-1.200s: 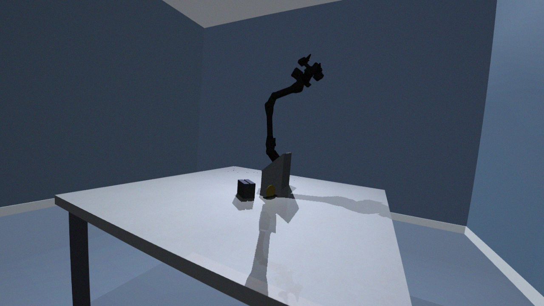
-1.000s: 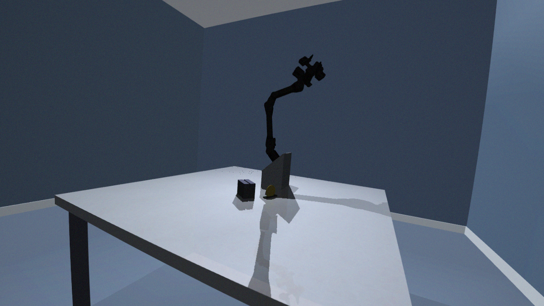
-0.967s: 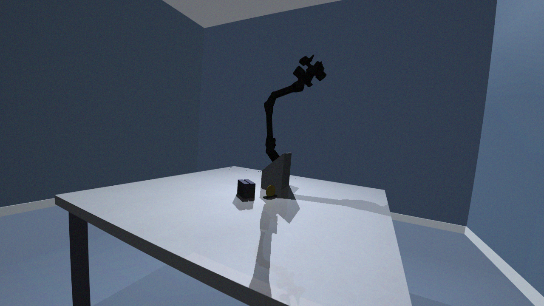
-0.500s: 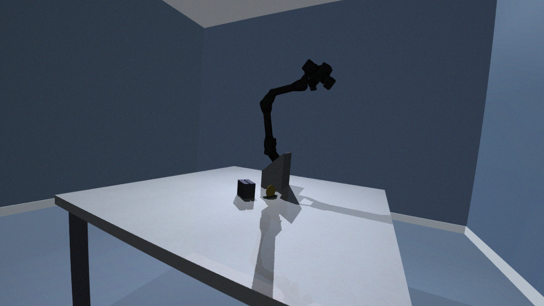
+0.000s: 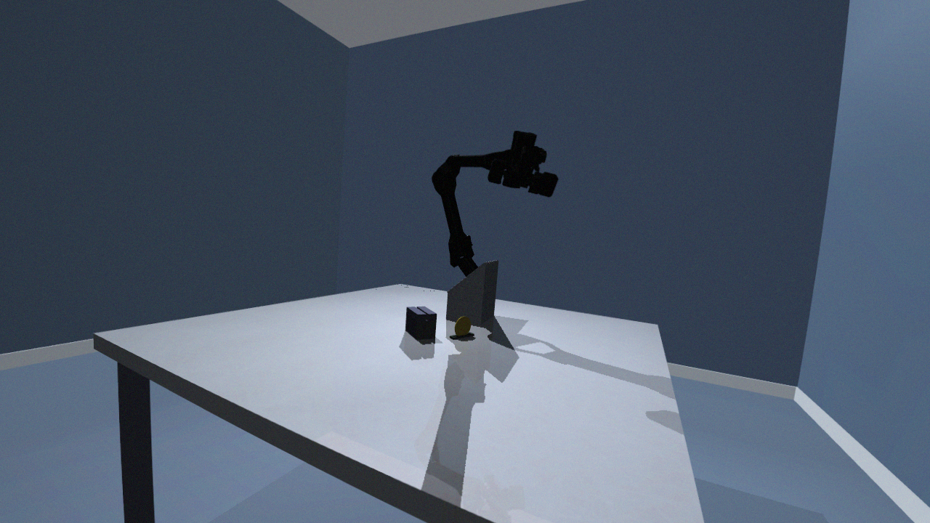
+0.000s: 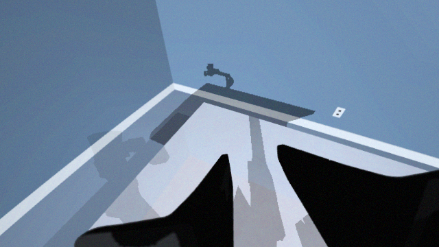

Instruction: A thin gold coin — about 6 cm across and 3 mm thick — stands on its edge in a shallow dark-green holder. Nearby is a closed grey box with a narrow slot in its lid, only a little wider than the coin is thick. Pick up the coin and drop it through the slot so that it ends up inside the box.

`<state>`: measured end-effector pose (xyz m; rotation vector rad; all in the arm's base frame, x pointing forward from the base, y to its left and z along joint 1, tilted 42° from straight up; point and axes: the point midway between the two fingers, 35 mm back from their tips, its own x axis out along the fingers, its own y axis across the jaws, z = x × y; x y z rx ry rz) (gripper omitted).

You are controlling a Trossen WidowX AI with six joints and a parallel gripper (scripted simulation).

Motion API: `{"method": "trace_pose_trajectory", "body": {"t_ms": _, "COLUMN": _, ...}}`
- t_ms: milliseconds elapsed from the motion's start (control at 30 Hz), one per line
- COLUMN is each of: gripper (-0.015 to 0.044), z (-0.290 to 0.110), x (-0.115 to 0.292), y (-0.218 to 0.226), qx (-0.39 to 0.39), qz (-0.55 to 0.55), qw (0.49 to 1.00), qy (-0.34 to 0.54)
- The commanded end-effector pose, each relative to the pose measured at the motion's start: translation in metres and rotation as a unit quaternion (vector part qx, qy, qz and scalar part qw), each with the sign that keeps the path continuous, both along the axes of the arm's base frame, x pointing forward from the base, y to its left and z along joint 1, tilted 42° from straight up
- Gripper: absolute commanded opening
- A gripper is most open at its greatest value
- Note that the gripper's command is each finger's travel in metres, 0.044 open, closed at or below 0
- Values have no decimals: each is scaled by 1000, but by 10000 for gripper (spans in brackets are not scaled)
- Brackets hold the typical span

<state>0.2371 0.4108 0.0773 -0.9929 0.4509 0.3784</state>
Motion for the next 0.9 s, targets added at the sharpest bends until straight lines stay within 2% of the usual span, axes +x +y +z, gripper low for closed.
{"method": "trace_pose_trajectory", "body": {"t_ms": 0, "gripper": 161, "z": -32, "x": 28, "y": -62, "qx": 17, "qz": -112, "qw": 992, "qy": 54}}
{"method": "trace_pose_trajectory", "body": {"t_ms": 133, "gripper": 161, "z": -60, "x": 42, "y": -123, "qx": 35, "qz": -229, "qw": 968, "qy": 95}}
{"method": "trace_pose_trajectory", "body": {"t_ms": 300, "gripper": 161, "z": -91, "x": 41, "y": -195, "qx": 54, "qz": -378, "qw": 915, "qy": 130}}
{"method": "trace_pose_trajectory", "body": {"t_ms": 433, "gripper": 161, "z": -108, "x": 29, "y": -249, "qx": 63, "qz": -493, "qw": 856, "qy": 142}}
{"method": "trace_pose_trajectory", "body": {"t_ms": 600, "gripper": 161, "z": -119, "x": 1, "y": -312, "qx": 64, "qz": -636, "qw": 757, "qy": 135}}
{"method": "trace_pose_trajectory", "body": {"t_ms": 667, "gripper": 161, "z": -120, "x": -4, "y": -321, "qx": 64, "qz": -656, "qw": 741, "qy": 132}}
{"method": "trace_pose_trajectory", "body": {"t_ms": 867, "gripper": 161, "z": -117, "x": -3, "y": -324, "qx": 63, "qz": -656, "qw": 741, "qy": 132}}
